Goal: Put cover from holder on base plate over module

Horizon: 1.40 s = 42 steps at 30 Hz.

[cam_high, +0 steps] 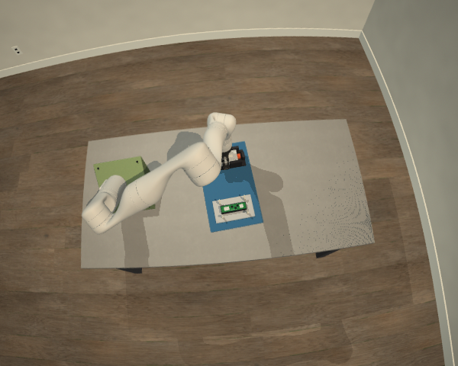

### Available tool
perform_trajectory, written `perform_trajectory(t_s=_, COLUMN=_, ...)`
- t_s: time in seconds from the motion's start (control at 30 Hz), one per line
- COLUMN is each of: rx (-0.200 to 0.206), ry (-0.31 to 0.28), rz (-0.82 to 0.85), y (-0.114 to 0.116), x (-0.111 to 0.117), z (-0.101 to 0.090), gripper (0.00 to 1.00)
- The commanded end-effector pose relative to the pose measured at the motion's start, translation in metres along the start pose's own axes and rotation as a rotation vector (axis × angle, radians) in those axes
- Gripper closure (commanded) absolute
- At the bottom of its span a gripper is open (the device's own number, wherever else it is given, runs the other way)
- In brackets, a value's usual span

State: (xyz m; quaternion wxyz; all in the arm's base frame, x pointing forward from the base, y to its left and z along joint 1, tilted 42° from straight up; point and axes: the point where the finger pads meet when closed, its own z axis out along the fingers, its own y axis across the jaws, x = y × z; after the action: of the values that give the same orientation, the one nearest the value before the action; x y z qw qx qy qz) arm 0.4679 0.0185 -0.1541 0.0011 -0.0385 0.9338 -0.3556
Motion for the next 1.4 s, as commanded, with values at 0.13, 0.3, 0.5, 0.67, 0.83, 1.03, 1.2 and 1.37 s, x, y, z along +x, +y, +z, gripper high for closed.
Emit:
perform_trajectory(t_s=0.13, rx=0.0, ry=0.0, rz=-0.001, y=0.0005, x=0.0002, z=0.0002, gripper=0.0)
perform_trajectory(t_s=0.3, rx=0.0, ry=0.0, rz=0.0, y=0.0005, x=0.0001, z=-0.0005, gripper=0.0)
perform_trajectory(t_s=0.5, rx=0.0, ry=0.0, rz=-0.001, y=0.0005, x=0.0001, z=-0.0011, gripper=0.0)
perform_trajectory(t_s=0.67, rx=0.0, ry=0.0, rz=-0.001, y=0.0005, x=0.0001, z=-0.0011, gripper=0.0)
perform_trajectory(t_s=0.83, rx=0.0, ry=0.0, rz=-0.001, y=0.0005, x=0.0001, z=-0.001, gripper=0.3)
perform_trajectory(t_s=1.03, rx=0.0, ry=0.0, rz=-0.001, y=0.0005, x=0.0001, z=-0.001, gripper=0.3)
perform_trajectory(t_s=1.2, rx=0.0, ry=0.0, rz=-0.001, y=0.0005, x=0.0001, z=-0.001, gripper=0.3)
perform_trajectory(t_s=1.37, rx=0.0, ry=0.0, rz=-0.001, y=0.0005, x=0.0001, z=-0.001, gripper=0.3)
